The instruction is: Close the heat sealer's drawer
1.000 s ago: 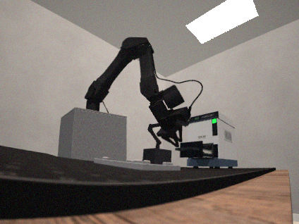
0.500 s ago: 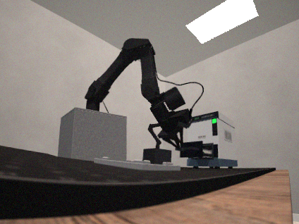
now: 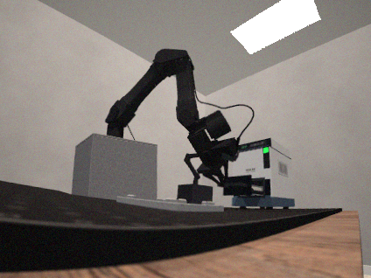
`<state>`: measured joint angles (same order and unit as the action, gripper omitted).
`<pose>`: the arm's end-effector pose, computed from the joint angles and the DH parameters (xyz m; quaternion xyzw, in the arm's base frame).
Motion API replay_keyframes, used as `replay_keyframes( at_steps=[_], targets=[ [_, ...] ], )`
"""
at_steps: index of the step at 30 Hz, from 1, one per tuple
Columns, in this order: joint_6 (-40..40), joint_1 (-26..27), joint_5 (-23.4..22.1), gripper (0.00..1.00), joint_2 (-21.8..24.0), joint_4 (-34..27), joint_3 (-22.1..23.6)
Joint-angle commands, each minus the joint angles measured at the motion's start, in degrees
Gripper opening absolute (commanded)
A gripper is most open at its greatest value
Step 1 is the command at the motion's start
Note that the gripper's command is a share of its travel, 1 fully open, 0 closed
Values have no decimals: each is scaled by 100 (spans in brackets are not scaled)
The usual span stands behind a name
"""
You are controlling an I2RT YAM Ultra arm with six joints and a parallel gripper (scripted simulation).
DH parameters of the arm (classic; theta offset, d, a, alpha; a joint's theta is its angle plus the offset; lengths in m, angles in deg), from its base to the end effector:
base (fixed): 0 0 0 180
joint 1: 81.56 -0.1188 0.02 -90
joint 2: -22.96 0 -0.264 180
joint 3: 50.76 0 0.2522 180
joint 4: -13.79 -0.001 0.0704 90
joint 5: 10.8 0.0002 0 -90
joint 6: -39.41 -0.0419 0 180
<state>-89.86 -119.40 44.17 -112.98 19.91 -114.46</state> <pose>0.2443 0.2215 -0.0336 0.0506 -0.9337 -0.3532 0.0292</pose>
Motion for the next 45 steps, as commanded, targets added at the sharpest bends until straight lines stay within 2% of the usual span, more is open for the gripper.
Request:
replay_keyframes(
  at_steps=[1, 5, 6, 8, 20, 22, 23, 26, 37, 39, 40, 45],
  targets=[
    [-38, -87, 21, 30, -66, 197, -216],
    [-55, -101, 31, 30, -94, 217, -233],
    [-35, -105, 13, 30, 48, 230, -236],
    [-72, -121, 32, 30, -128, 246, -257],
    [-164, -202, 77, 30, -291, 357, -353],
    [-164, -202, 77, 30, -291, 357, -353],
    [-145, -205, 59, 30, -140, 369, -356],
    [-192, -228, 85, 30, -343, 393, -387],
    [-270, -300, 123, 30, -486, 485, -482],
    [-270, -300, 123, 30, -486, 485, -482],
    [-227, -275, 95, 30, -274, 490, -475],
    [-225, -272, 94, 30, -276, 490, -477]
  ],
)
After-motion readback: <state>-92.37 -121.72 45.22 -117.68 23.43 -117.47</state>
